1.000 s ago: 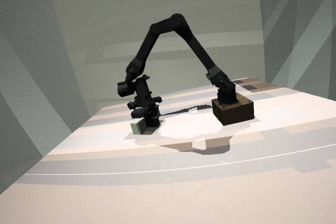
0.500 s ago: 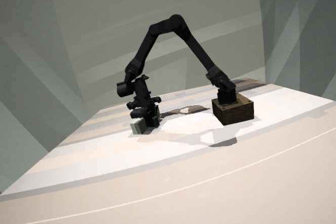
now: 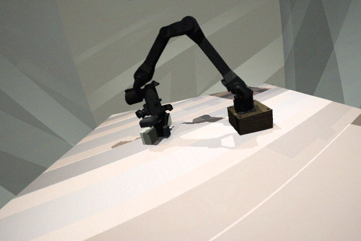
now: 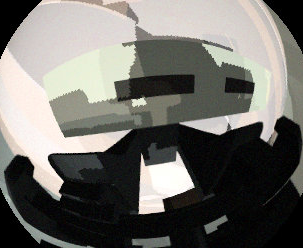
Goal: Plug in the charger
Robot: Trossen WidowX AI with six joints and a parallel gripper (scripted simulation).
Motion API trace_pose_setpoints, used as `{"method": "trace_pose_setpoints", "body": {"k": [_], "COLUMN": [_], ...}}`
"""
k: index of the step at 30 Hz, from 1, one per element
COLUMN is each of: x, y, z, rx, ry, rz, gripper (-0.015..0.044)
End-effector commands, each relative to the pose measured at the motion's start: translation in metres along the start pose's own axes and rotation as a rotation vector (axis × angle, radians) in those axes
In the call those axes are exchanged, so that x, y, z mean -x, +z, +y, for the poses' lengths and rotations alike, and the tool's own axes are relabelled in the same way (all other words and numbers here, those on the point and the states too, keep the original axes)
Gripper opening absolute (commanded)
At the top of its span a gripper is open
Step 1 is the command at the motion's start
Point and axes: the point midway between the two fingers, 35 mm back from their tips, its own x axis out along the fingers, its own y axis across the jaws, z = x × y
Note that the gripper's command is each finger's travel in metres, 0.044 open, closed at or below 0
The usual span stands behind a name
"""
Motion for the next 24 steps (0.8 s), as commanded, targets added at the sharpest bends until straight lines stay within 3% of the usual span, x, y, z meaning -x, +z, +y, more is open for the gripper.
{"method": "trace_pose_setpoints", "body": {"k": [1, 9, 24], "x": [0.0000, 0.0000, 0.0000], "y": [0.0000, 0.0000, 0.0000], "z": [0.0000, 0.0000, 0.0000], "rx": [0.000, 0.000, 0.000], "ry": [0.000, 0.000, 0.000], "rz": [0.000, 0.000, 0.000], "gripper": [0.0000, 0.0000, 0.0394]}}
